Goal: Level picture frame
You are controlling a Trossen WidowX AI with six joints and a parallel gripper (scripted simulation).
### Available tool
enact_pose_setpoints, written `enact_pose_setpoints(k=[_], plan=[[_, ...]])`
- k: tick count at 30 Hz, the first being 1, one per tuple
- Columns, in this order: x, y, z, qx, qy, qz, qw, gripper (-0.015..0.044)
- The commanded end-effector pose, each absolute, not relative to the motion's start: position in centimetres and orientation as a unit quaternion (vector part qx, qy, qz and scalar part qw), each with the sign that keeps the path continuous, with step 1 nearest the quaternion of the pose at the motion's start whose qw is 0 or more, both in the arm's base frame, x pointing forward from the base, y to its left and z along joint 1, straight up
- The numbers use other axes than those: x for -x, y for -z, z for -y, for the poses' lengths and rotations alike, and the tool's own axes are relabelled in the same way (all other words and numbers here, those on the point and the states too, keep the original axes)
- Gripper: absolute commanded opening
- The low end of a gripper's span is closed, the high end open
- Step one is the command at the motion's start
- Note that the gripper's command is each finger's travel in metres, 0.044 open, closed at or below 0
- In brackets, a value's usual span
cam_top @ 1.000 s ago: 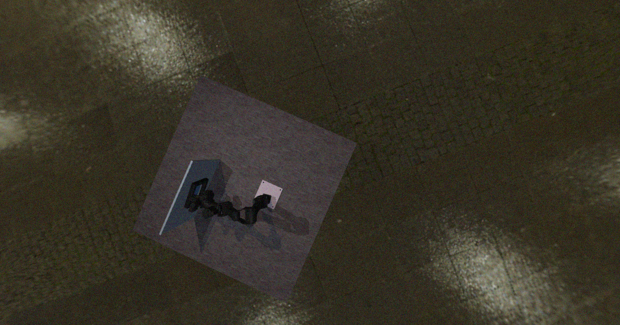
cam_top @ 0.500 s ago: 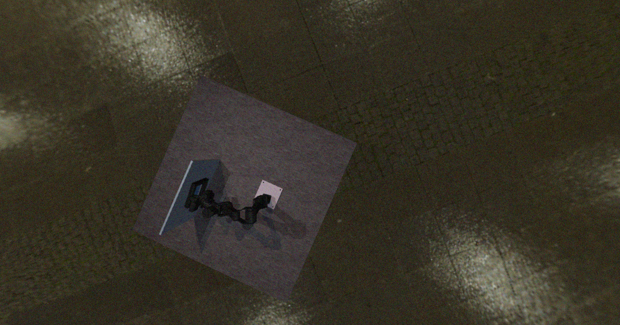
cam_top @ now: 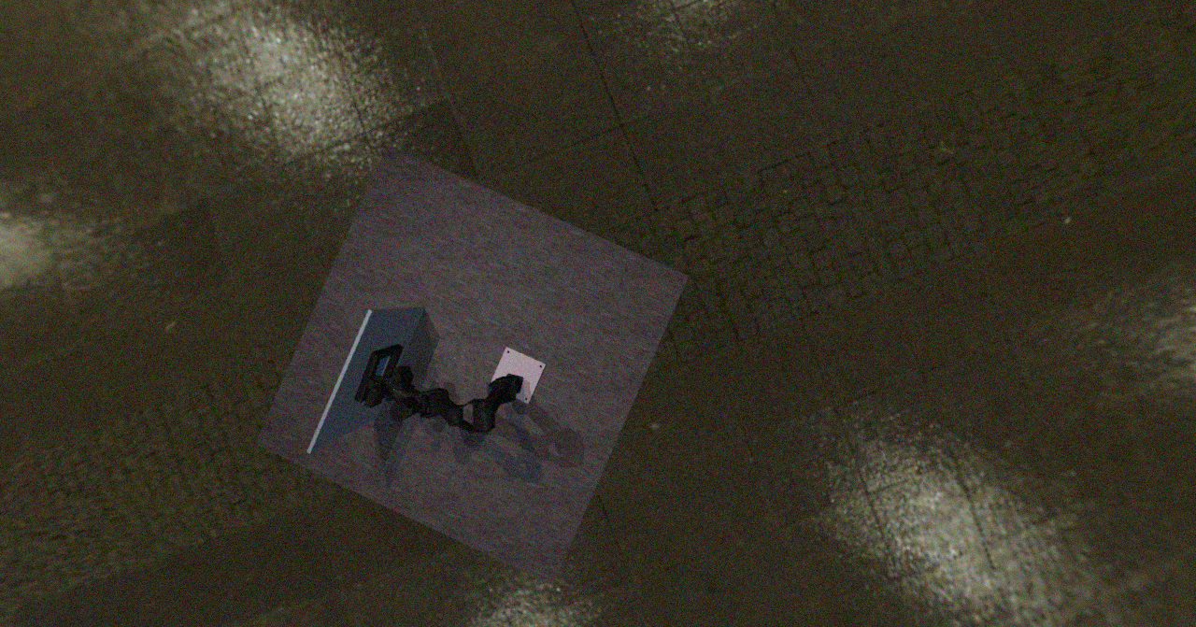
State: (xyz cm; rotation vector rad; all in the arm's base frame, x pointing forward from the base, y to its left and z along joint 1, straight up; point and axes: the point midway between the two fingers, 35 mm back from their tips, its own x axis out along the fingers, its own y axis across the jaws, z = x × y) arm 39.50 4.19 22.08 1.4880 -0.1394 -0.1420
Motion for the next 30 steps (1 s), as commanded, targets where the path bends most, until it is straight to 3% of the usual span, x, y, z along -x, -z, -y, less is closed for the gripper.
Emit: enact_pose_setpoints(k=[1,18,28,30], plan=[[-39.49,-22.12,-4.18,-0.683,0.062,0.064,0.725,0.0000],[-39.48,-22.07,-4.13,-0.717,0.059,0.067,0.692,0.0000],[-39.48,-22.02,-4.15,-0.709,0.061,0.065,0.700,0.0260],[-39.48,-22.02,-4.15,-0.709,0.061,0.065,0.700,0.0260]])
